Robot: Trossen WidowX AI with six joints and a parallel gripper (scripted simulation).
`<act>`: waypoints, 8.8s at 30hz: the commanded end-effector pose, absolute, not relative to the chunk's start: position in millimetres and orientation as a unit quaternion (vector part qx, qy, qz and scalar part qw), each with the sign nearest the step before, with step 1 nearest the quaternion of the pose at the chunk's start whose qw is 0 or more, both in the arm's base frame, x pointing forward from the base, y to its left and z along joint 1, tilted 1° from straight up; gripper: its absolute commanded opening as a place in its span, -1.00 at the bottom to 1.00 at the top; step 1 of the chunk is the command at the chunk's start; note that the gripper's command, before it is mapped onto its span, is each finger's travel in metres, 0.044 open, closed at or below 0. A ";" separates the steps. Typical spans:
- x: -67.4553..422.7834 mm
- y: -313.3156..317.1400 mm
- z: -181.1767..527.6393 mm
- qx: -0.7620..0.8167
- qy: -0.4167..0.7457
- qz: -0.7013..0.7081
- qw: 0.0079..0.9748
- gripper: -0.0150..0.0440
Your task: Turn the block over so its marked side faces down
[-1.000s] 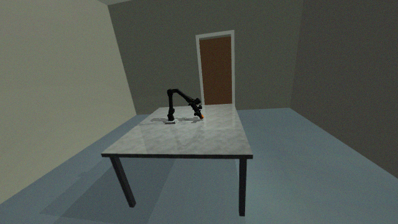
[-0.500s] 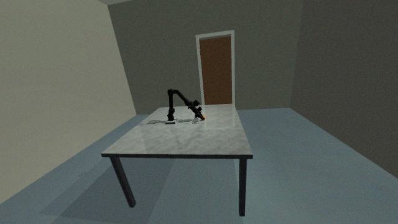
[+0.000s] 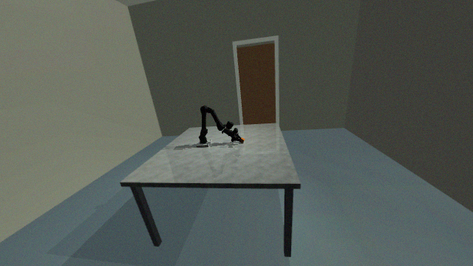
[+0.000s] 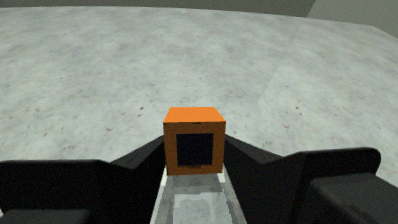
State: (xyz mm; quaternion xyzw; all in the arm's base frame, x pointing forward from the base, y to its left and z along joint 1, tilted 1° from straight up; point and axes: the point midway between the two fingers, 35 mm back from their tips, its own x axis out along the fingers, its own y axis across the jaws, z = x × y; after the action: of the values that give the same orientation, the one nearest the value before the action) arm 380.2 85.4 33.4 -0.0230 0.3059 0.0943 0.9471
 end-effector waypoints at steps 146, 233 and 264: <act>385.6 85.0 91.7 -0.060 0.693 0.073 0.715 1.00; 387.5 85.8 67.3 -0.051 0.622 0.078 0.777 -0.49; 382.3 84.9 61.5 -0.038 0.476 0.086 0.874 -0.49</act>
State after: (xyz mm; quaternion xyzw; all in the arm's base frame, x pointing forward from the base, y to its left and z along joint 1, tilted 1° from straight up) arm 381.1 85.0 63.2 -0.0399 0.4891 0.0882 0.8668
